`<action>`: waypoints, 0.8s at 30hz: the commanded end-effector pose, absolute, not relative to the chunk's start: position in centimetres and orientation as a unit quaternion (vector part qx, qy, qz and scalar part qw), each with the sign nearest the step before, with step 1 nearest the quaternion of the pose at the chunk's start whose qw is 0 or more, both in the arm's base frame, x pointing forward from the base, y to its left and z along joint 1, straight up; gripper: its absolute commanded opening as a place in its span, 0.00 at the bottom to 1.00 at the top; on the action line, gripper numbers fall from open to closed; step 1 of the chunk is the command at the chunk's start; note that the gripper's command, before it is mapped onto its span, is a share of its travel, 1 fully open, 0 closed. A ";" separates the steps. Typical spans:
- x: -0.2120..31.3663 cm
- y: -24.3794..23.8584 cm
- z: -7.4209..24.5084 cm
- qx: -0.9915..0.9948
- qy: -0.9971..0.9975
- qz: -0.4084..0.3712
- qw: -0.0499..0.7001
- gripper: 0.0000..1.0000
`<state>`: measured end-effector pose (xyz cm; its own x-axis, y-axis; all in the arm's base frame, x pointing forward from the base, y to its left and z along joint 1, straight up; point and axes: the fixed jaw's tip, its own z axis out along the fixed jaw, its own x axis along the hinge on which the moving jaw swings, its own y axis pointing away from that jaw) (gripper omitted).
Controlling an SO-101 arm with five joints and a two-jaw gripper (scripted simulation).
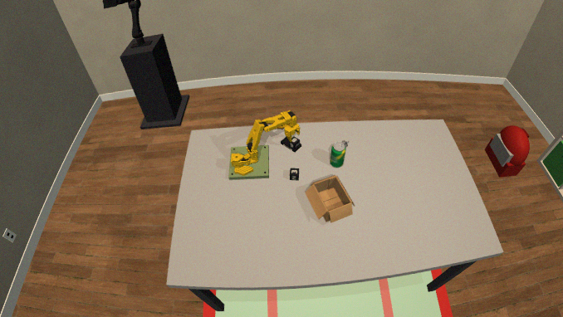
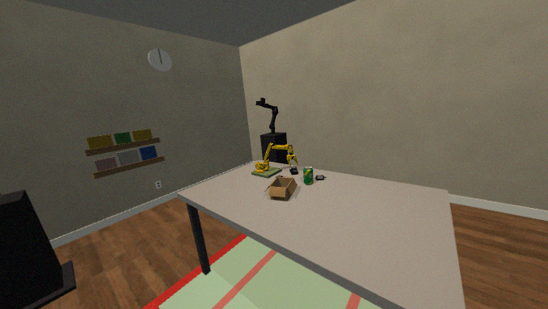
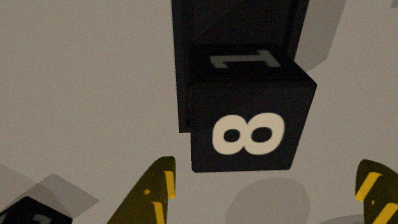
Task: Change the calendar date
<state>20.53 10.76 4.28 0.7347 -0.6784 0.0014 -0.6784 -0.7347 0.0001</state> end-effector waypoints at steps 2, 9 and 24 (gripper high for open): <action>20.2 10.8 3.1 0.934 -0.356 -0.008 0.009 0.35; 20.2 10.8 1.9 0.934 -0.356 -0.008 0.009 0.35; 20.1 10.8 0.7 0.934 -0.356 -0.008 0.009 0.35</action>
